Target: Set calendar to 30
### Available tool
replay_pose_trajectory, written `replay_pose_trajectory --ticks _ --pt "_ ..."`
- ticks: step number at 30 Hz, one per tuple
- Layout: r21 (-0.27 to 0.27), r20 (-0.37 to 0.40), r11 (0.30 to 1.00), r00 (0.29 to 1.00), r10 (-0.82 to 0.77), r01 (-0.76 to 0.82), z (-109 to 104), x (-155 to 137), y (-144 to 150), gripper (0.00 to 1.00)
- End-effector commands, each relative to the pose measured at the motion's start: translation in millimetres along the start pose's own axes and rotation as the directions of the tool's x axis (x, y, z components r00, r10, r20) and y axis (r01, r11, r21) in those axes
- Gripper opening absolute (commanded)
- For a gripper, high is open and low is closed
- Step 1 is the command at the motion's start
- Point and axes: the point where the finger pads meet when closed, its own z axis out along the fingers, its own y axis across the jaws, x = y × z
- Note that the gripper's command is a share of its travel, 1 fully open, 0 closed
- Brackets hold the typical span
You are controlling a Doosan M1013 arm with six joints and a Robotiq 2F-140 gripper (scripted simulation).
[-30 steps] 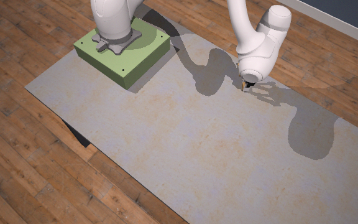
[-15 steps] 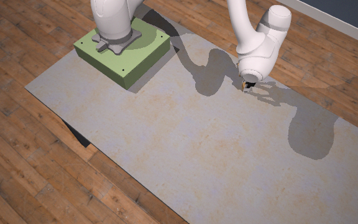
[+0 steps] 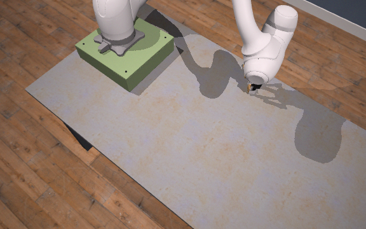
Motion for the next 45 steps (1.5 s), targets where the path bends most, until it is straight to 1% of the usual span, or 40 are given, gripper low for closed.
replay_pose_trajectory --ticks 1,4,7,9,20,23,32,33,45 --pt "0.000 0.000 1.000 1.000 0.000 0.000 -0.8 0.0 0.0 0.35" --pt "0.000 0.000 1.000 1.000 0.000 0.000 -4.9 0.0 0.0 0.35" --pt "0.000 0.000 1.000 1.000 0.000 0.000 -13.8 0.0 0.0 0.35" --pt "0.000 0.000 1.000 1.000 0.000 0.000 -13.8 0.0 0.0 0.35" --pt "0.000 0.000 1.000 1.000 0.000 0.000 -69.8 0.0 0.0 0.35" --pt "0.000 0.000 1.000 1.000 0.000 0.000 -81.6 0.0 0.0 0.35" --pt "0.000 0.000 1.000 1.000 0.000 0.000 -90.1 0.0 0.0 0.35" --pt "0.000 0.000 1.000 1.000 0.000 0.000 -90.1 0.0 0.0 1.00" --pt "0.000 0.000 1.000 1.000 0.000 0.000 -90.1 0.0 0.0 1.00"
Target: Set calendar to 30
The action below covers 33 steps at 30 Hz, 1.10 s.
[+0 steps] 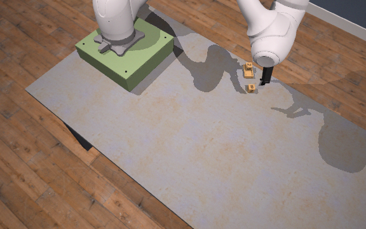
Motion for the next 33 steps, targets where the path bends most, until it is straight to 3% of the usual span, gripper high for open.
replay_pose_trajectory --ticks 1,9,16,18,22,28,32,33 --pt "0.000 0.000 1.000 1.000 0.000 0.000 -0.1 0.0 0.0 1.00" --pt "0.000 0.000 1.000 1.000 0.005 -0.005 -0.1 0.0 0.0 1.00" --pt "0.000 0.000 0.987 0.987 0.161 -0.161 1.0 0.0 -0.1 1.00" --pt "0.000 0.000 0.960 0.960 0.280 -0.280 1.8 0.0 -0.2 1.00" --pt "0.000 0.000 0.927 0.927 0.375 -0.375 2.4 0.0 -0.2 1.00" --pt "0.000 0.000 0.807 0.807 0.591 -0.591 4.1 0.0 -0.4 1.00" --pt "0.000 0.000 0.780 0.780 0.625 -0.625 4.4 0.0 -0.4 1.00" --pt "0.000 0.000 0.711 0.711 0.703 -0.703 5.1 0.0 -0.4 1.00"
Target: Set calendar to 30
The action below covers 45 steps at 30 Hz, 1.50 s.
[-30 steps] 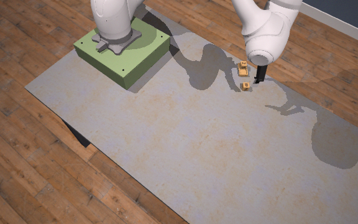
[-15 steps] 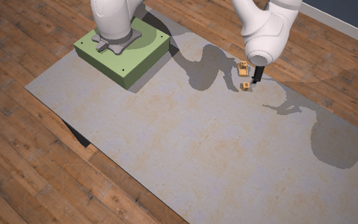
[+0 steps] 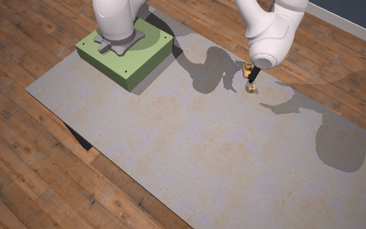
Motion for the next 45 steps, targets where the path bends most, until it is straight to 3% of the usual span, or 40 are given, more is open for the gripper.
replay_pose_trajectory --ticks 1,9,13,16,18,22,26,27,45 --pt "0.010 0.003 0.985 0.985 0.173 -0.173 1.0 0.0 0.0 1.00" --pt "0.009 0.006 0.907 0.907 0.420 -0.420 2.7 -0.1 -0.2 1.00" --pt "0.008 0.007 0.826 0.826 0.563 -0.563 3.8 -0.2 -0.3 1.00" --pt "0.008 0.007 0.820 0.820 0.572 -0.572 3.9 -0.2 -0.3 1.00" --pt "0.007 0.008 0.733 0.733 0.680 -0.680 4.8 -0.2 -0.4 1.00" --pt "0.006 0.009 0.642 0.642 0.766 -0.766 5.6 -0.2 -0.4 1.00" --pt "0.005 0.009 0.614 0.614 0.789 -0.789 5.8 -0.2 -0.4 1.00" --pt "0.005 0.009 0.614 0.614 0.789 -0.789 5.8 -0.2 -0.4 0.35" --pt "0.005 0.009 0.614 0.614 0.789 -0.789 5.8 -0.2 -0.4 0.35"
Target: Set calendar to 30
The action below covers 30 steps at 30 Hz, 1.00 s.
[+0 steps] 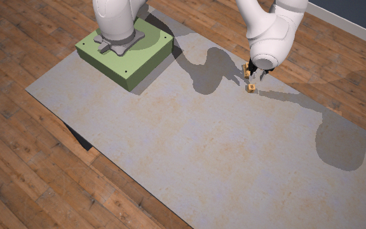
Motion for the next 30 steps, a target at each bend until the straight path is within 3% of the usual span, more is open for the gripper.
replay_pose_trajectory --ticks 1,30 --pt "0.000 0.000 1.000 1.000 0.000 0.000 -0.1 0.0 0.0 0.35" --pt "0.000 0.000 1.000 1.000 0.000 0.000 3.8 0.0 0.0 0.35"
